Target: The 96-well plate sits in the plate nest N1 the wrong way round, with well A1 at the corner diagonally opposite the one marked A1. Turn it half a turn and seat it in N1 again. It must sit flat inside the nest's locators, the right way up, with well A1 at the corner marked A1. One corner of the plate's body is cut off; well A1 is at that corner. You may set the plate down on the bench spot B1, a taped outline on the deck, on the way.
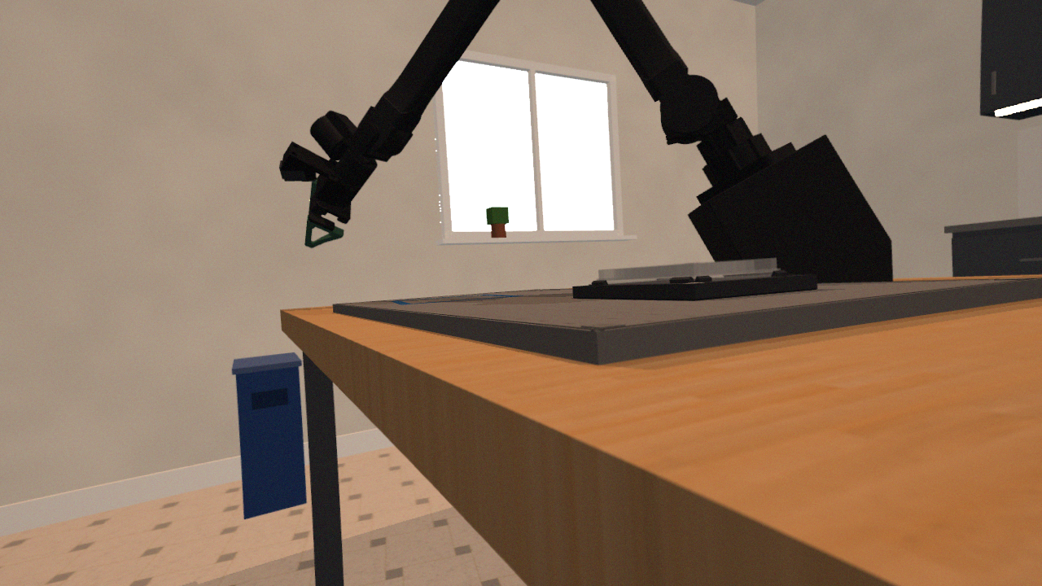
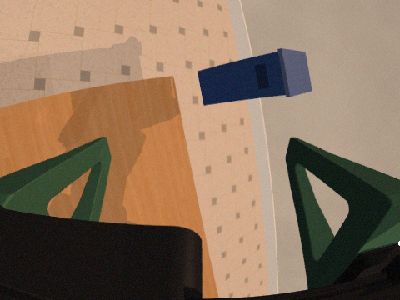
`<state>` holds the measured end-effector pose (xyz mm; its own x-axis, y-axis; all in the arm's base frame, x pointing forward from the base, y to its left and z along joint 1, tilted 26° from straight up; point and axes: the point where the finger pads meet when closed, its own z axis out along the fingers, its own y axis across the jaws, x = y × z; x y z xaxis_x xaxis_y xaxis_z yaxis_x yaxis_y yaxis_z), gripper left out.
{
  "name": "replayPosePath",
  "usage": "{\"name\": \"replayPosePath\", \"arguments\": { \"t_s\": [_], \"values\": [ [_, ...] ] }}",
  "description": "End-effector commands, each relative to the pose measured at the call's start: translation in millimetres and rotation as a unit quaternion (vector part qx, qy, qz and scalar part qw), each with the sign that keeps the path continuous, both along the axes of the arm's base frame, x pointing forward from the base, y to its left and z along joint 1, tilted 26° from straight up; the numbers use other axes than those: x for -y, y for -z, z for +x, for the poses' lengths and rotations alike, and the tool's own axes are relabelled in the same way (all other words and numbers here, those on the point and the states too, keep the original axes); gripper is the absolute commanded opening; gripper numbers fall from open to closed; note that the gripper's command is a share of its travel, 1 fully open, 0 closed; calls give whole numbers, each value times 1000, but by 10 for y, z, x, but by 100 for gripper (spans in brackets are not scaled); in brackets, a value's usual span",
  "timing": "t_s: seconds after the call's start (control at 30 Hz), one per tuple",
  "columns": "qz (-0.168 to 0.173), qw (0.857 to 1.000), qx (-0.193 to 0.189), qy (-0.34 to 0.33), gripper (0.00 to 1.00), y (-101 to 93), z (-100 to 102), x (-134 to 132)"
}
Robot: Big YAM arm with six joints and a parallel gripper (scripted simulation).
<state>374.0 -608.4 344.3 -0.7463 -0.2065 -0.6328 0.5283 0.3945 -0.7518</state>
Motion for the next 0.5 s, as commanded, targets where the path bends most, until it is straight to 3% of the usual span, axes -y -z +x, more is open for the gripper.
{"name": "replayPosePath", "arguments": {
  "t_s": [0.0,0.03,0.07,0.13,0.2,0.23,0.3,0.33,0.37,0.4,0.43,0.47],
  "values": [
    [-5,999,28,-21,100,-408,155,-184],
    [-3,999,36,-31,100,-566,203,-198],
    [9,999,36,-40,100,-556,233,-236],
    [32,999,20,-36,100,-190,240,-363],
    [32,999,20,-36,100,-190,240,-363],
    [45,998,12,-36,100,89,331,-320],
    [22,999,28,-37,100,-185,347,-453],
    [21,999,30,-37,100,-214,363,-501],
    [47,997,21,-48,100,-131,389,-560],
    [39,997,36,-59,100,-456,461,-544],
    [50,996,35,-67,100,-447,487,-584],
    [61,996,28,-66,100,-284,493,-649]
  ]
}}
